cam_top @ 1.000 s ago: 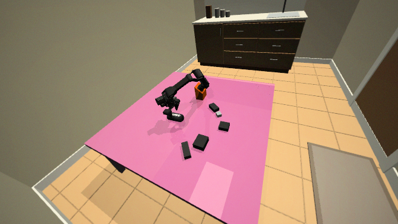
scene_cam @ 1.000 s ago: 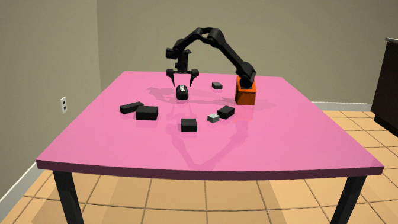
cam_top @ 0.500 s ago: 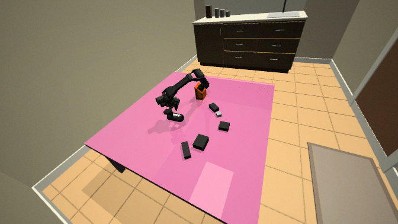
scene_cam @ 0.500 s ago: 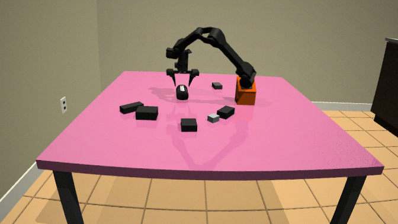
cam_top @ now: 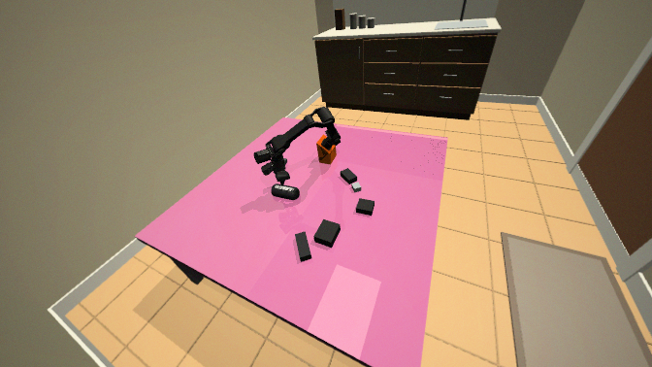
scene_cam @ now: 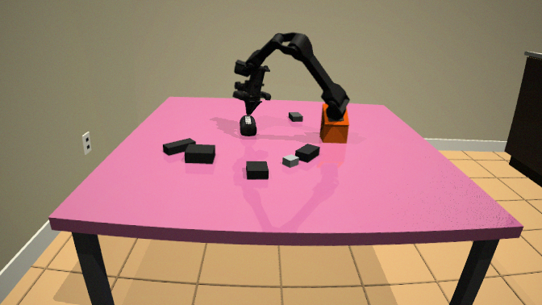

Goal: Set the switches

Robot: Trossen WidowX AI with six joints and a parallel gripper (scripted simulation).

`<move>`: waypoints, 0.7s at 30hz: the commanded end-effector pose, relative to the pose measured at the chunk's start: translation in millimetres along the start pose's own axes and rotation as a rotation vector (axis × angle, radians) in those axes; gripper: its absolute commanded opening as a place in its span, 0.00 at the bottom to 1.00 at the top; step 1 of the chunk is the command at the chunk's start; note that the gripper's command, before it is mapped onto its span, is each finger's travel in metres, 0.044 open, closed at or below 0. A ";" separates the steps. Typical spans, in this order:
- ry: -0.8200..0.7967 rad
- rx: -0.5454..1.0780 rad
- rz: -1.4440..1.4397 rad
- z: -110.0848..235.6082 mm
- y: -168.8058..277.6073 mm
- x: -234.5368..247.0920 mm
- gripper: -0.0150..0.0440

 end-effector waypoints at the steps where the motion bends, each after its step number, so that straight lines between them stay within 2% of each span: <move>1: -0.059 -0.084 0.388 9.4 6.7 -6.0 0.25; 9: -0.083 -0.205 0.854 18.6 16.4 -13.8 0.25; 21: -0.083 -0.208 0.864 18.8 16.7 -14.0 0.25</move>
Point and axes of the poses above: the point midway between the two fingers, 35 mm back from their tips, its own z axis back along the fingers, its own x axis across the jaws, y = z × x, the point moved 6 cm from there along z, back along the fingers, and after that the axes turned 11 degrees about z, right-handed, at the moved point
